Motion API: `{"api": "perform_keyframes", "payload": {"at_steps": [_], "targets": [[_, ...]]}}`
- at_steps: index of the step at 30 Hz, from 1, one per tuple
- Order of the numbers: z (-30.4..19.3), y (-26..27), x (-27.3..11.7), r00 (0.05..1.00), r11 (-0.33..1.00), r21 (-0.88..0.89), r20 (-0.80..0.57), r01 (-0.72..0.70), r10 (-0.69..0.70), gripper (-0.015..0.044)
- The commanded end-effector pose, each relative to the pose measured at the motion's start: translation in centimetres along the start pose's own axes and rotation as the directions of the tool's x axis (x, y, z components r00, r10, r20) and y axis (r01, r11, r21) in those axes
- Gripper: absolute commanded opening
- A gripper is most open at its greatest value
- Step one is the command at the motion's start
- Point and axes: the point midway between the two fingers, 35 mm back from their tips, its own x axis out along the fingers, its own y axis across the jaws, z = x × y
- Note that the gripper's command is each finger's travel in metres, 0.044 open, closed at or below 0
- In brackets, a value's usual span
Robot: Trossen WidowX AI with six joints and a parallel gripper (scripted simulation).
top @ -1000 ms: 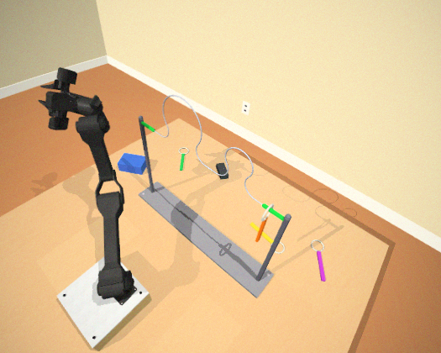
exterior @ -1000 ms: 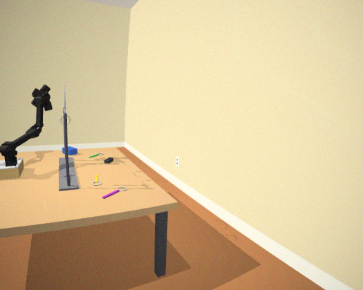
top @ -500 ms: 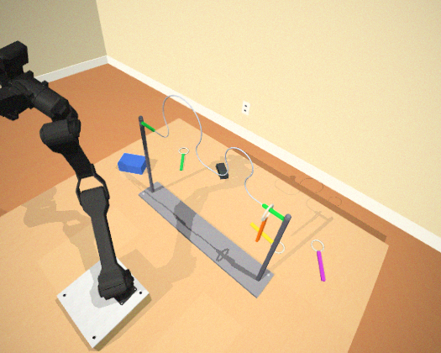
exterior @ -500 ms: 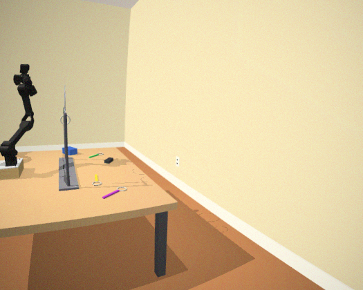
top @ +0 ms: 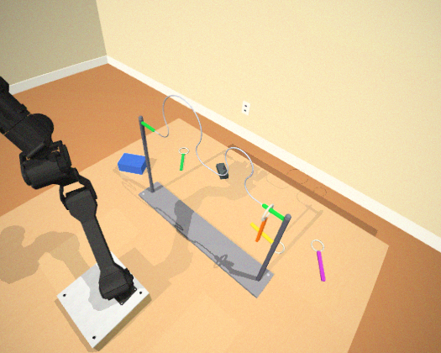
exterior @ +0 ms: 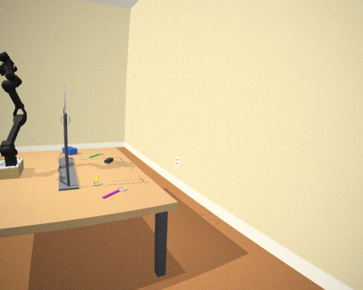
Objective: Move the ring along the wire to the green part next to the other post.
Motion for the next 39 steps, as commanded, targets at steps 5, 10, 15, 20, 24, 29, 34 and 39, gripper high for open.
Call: {"api": "perform_keyframes", "payload": {"at_steps": [5,10,15,20,24,29,34,39], "targets": [[0.5,-12.4,-5.0,0.947,0.937,-0.249,-0.145,0.247,-0.288,0.016],[0.2,-18.4,-9.4,0.872,0.87,-0.363,-0.23,0.334,-0.431,0.016],[-0.3,-23.6,-14.8,0.769,0.799,-0.462,-0.32,0.384,-0.554,0.016],[-1.3,-27.7,-21.1,0.638,0.739,-0.542,-0.415,0.4,-0.649,0.016],[-2.2,-30.1,-26.7,0.518,0.707,-0.59,-0.494,0.391,-0.698,0.016],[-3.6,-31.8,-34.0,0.356,0.691,-0.624,-0.593,0.364,-0.722,0.016],[-5.2,-32.0,-41.6,0.19,0.706,-0.626,-0.689,0.329,-0.699,0.016],[-6.7,-30.6,-49.0,0.03,0.748,-0.592,-0.778,0.302,-0.628,0.016]]}}
